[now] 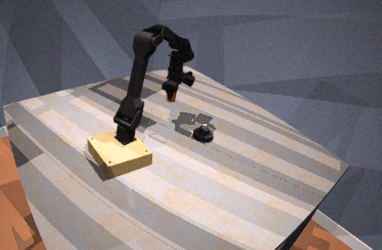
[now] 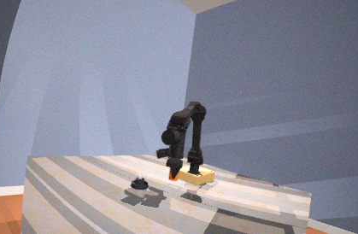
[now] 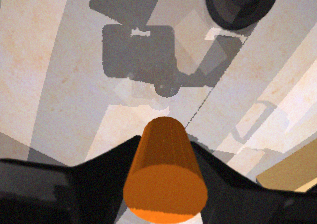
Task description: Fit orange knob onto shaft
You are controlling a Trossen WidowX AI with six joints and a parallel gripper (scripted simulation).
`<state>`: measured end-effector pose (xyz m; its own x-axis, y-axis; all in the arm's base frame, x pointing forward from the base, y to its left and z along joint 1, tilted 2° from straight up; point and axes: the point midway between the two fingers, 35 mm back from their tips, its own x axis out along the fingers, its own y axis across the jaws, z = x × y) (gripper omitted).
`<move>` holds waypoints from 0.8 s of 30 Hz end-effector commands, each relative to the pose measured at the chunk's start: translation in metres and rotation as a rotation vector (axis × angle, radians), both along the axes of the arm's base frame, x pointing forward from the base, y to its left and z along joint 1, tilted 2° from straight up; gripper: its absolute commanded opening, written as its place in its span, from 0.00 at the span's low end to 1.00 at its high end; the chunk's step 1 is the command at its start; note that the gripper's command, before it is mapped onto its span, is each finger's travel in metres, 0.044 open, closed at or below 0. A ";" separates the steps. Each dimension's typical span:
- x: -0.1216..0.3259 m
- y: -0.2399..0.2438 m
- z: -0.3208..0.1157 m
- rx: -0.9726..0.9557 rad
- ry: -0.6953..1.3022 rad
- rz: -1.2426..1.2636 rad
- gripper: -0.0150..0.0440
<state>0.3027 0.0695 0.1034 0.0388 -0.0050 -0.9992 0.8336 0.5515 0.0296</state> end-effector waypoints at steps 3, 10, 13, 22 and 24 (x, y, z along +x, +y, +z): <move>-0.001 0.000 0.026 0.002 -0.019 -0.004 0.25; -0.003 0.000 0.040 0.002 -0.019 -0.004 0.25; -0.003 0.000 0.040 0.002 -0.019 -0.004 0.25; 0.001 -0.019 0.035 -0.007 -0.006 -0.015 0.25; 0.003 -0.024 0.034 -0.005 -0.007 -0.015 0.25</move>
